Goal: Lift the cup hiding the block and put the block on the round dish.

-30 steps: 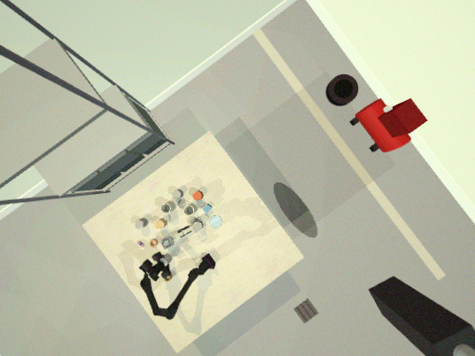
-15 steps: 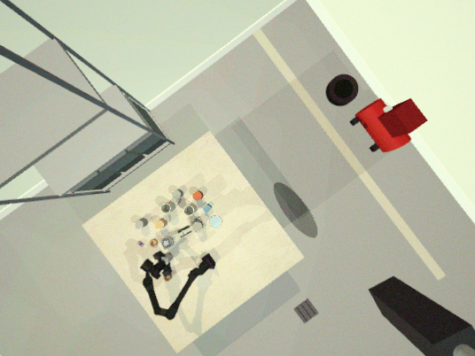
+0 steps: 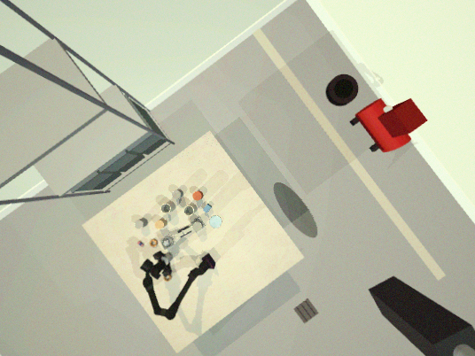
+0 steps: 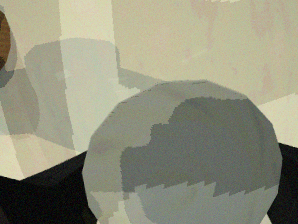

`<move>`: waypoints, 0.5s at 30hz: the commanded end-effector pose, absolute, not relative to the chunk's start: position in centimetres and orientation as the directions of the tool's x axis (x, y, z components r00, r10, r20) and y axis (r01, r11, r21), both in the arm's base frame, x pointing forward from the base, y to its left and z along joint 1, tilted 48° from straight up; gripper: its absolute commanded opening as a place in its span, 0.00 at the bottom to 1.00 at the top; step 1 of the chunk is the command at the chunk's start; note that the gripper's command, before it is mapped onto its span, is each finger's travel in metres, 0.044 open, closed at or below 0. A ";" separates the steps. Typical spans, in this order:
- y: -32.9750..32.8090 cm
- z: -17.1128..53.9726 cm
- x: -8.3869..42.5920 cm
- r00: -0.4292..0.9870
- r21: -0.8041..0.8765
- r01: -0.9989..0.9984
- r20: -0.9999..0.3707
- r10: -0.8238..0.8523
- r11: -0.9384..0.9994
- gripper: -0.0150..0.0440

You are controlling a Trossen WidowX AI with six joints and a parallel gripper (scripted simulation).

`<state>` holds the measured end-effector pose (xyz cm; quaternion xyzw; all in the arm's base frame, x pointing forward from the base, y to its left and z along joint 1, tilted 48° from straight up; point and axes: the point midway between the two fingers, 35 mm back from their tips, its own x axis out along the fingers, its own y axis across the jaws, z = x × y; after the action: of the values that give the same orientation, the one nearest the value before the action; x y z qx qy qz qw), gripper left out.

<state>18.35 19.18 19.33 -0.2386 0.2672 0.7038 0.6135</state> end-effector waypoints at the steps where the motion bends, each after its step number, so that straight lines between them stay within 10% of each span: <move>1: 19.0 19.5 18.4 -0.135 0.083 -0.991 -0.663 0.736 -0.107 0.97; 11: 15.2 22.8 19.1 -0.134 0.084 -0.991 -0.666 0.733 -0.104 1.00; 15: 14.7 22.9 20.2 -0.092 0.060 -0.996 -0.663 0.743 -0.070 0.82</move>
<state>19.36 15.17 22.70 -0.2406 0.2684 0.6989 0.6178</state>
